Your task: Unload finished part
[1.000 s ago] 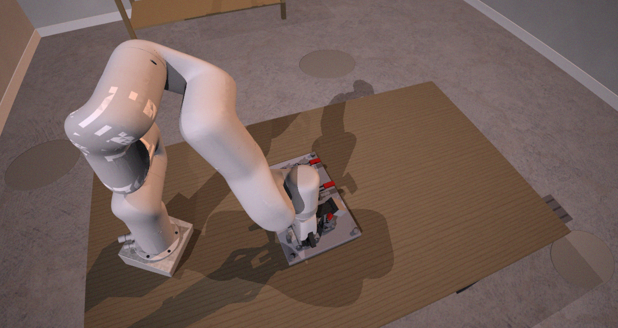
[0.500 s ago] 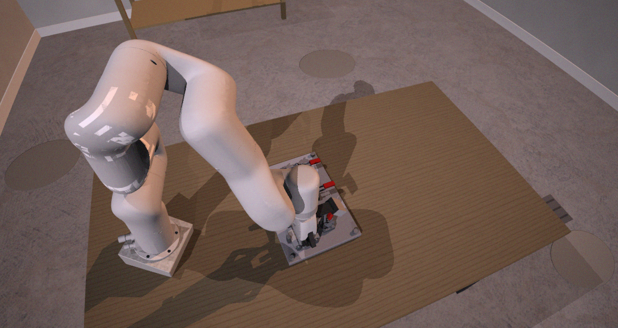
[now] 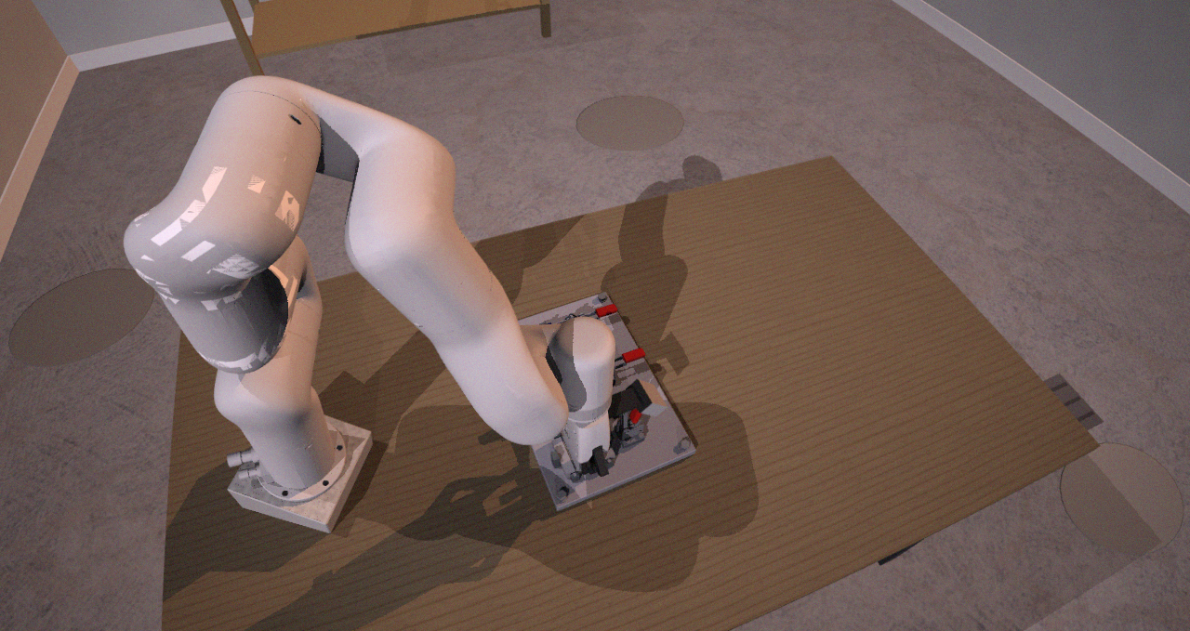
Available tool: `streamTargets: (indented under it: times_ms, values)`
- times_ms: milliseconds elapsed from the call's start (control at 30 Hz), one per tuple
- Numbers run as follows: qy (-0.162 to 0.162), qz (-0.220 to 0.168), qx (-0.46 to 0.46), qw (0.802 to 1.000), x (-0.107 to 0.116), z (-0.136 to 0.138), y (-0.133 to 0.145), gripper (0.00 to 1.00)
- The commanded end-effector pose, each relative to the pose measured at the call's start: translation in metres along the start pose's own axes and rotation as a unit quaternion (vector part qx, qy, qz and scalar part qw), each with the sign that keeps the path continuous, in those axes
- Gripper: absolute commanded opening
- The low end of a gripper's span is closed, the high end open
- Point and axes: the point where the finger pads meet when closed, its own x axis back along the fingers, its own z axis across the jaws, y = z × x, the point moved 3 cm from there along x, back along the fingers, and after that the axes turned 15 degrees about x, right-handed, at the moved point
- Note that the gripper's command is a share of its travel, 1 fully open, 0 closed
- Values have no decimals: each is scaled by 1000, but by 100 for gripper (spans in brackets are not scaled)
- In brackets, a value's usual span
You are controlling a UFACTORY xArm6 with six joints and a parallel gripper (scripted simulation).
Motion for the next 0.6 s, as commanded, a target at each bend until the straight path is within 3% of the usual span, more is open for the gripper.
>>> streamTargets:
  times_ms: [0, 567]
  values:
    - [1, 2, 0, 1000, 2, 1, -1, 0]
    - [1, 2, 0, 1000, 11, 1, -1, 0]
